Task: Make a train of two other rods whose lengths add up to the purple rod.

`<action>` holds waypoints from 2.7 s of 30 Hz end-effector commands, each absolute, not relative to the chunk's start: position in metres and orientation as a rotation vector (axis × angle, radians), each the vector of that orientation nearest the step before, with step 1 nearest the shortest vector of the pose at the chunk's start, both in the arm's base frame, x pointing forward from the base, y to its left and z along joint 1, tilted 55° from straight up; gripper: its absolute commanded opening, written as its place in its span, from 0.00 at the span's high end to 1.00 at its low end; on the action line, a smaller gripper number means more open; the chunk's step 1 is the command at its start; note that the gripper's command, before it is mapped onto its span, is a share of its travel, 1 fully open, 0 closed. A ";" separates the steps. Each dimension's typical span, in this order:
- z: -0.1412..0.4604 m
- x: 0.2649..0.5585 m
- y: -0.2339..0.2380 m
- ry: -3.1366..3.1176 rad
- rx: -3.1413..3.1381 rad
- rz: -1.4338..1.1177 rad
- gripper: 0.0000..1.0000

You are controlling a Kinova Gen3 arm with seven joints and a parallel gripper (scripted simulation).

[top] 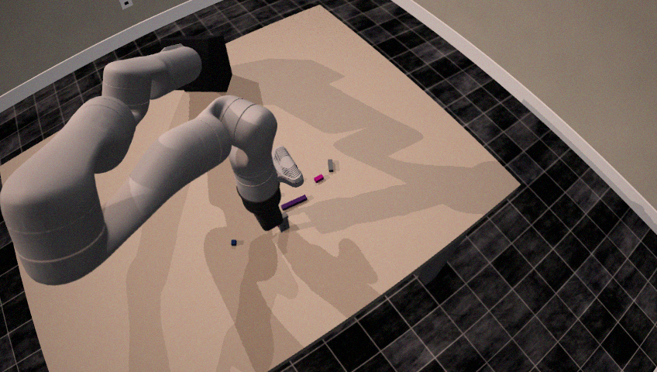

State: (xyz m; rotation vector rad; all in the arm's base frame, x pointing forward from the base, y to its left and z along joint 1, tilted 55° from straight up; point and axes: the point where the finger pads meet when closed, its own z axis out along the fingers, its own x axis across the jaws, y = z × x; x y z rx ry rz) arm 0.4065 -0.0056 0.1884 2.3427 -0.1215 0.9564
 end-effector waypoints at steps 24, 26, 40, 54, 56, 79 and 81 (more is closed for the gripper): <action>0.186 0.407 -0.007 -0.133 2.347 0.956 0.30; 0.186 0.407 -0.007 -0.133 2.347 0.956 0.30; 0.186 0.407 -0.007 -0.133 2.347 0.956 0.60; 0.186 0.407 -0.007 -0.133 2.347 0.956 0.60; 0.186 0.407 -0.007 -0.133 2.347 0.956 0.60; 0.187 0.401 -0.007 -0.145 2.347 0.944 0.60; 0.189 0.399 -0.005 -0.145 2.347 0.944 0.60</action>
